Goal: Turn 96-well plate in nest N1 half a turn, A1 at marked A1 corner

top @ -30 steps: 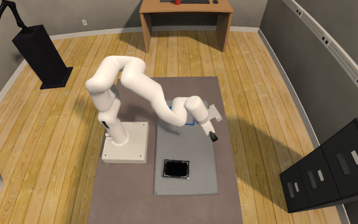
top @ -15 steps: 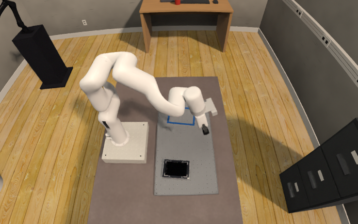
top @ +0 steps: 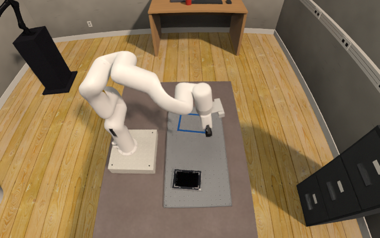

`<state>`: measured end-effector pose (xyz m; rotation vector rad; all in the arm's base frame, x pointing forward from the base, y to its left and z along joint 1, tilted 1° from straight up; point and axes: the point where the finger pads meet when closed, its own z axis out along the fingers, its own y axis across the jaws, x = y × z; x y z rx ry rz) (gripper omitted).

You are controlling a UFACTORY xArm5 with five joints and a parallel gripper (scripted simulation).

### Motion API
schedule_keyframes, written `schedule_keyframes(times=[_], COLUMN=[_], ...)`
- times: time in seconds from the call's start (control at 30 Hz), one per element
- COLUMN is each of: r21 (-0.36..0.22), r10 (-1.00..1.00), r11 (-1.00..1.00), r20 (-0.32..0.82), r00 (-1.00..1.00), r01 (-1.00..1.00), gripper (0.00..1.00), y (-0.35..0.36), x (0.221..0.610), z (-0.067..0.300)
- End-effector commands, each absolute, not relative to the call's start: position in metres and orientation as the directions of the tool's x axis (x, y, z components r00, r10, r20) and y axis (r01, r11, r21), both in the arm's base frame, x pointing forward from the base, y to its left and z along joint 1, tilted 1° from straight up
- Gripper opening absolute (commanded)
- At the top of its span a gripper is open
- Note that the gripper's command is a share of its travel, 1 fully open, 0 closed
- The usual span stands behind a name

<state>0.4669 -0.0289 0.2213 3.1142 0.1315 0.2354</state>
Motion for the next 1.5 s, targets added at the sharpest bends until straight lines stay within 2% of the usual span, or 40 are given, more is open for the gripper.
schedule_keyframes(times=[0.0, 0.3, 0.43, 0.53, 1.47], r21=[0.009, 0.002, 0.0, -0.001, 0.0], r10=[0.055, 0.027, -0.038, -0.134, -0.134], r11=[-0.998, -1.0, -0.999, -0.991, -0.991], r20=[0.101, 0.052, 0.038, 0.017, 0.017], r00=[0.993, 0.998, 0.999, 0.991, 0.991], r01=[0.054, 0.027, -0.038, -0.134, -0.134], gripper=[1.0, 1.0, 1.0, 1.0, 1.0], y=[-0.021, -0.008, -0.015, -0.026, -0.12], x=[0.453, 0.421, 0.419, 0.415, 0.384], z=[0.23, 0.243, 0.236, 0.227, 0.142])
